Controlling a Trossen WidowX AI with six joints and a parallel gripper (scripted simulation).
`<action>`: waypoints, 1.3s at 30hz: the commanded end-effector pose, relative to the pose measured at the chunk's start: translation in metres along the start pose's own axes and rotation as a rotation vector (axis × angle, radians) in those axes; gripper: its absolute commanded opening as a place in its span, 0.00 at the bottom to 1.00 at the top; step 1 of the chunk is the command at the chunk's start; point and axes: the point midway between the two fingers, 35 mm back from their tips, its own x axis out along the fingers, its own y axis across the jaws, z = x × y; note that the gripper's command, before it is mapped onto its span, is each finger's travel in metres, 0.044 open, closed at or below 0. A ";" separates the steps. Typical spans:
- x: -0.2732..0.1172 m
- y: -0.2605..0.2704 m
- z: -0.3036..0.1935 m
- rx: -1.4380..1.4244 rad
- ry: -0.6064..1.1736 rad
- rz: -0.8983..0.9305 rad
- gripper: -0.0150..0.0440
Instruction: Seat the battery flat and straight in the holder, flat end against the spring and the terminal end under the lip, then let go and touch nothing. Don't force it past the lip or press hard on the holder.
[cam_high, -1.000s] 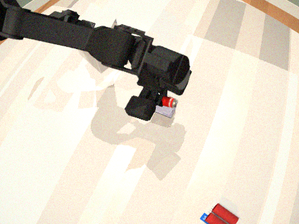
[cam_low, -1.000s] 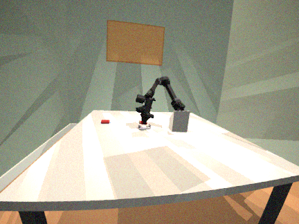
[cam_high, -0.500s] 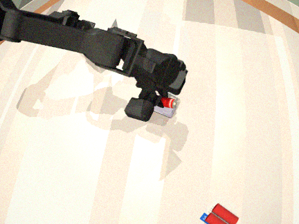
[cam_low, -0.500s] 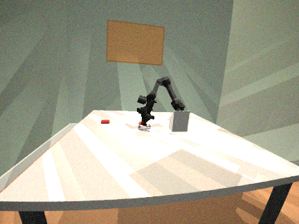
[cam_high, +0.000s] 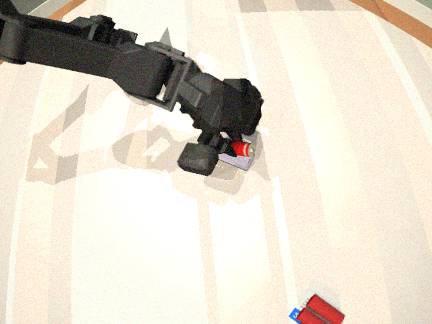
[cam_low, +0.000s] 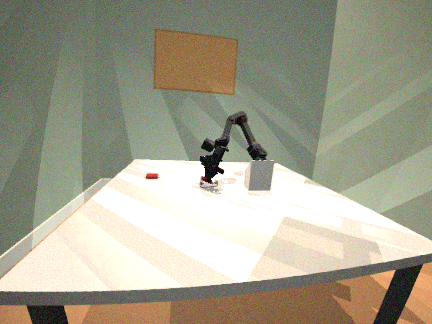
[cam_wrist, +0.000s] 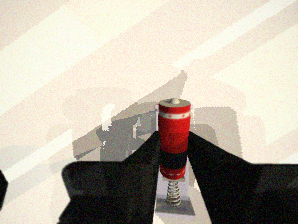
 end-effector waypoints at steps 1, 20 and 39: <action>0.002 0.000 -0.005 -0.007 -0.014 0.005 0.40; 0.001 -0.002 -0.017 -0.016 -0.065 0.007 0.40; -0.005 -0.001 -0.030 -0.016 -0.060 0.010 0.40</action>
